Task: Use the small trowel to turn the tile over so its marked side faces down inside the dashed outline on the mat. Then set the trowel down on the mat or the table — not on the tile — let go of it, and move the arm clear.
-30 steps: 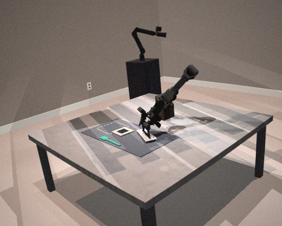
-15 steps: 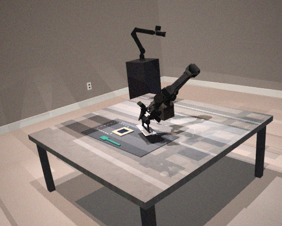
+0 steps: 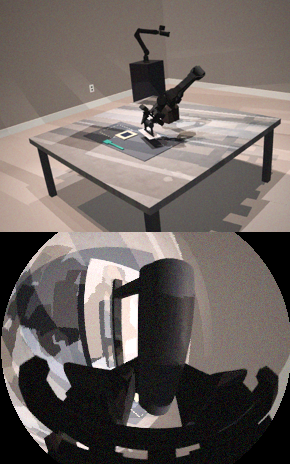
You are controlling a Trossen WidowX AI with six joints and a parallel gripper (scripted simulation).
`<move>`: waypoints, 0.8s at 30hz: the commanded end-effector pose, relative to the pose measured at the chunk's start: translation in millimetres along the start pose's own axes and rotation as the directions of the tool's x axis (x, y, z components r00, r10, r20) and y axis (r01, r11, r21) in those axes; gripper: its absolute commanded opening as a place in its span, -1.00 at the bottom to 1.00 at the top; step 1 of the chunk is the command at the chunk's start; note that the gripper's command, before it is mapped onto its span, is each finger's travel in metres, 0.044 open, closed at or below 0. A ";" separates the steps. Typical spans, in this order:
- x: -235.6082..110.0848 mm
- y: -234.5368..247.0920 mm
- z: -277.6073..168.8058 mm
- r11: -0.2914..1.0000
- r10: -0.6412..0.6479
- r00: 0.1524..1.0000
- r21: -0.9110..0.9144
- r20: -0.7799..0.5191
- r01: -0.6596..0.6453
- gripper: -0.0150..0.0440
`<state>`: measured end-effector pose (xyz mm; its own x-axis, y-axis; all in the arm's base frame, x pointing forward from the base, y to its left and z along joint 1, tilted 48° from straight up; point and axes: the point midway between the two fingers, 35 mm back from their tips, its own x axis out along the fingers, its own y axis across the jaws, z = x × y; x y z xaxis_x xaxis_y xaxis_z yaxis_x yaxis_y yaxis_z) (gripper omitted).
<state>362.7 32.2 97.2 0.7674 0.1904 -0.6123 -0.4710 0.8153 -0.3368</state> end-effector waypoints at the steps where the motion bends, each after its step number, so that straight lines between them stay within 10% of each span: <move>1: 7.7 -7.6 -3.0 1.000 -0.006 1.000 -0.006 0.026 0.006 -0.49; 24: 42.5 -30.3 -19.5 0.994 0.014 0.971 -0.109 0.240 0.013 -0.49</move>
<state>400.2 11.8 72.1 0.8355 0.3244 -0.4435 -0.5107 0.7563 -0.4089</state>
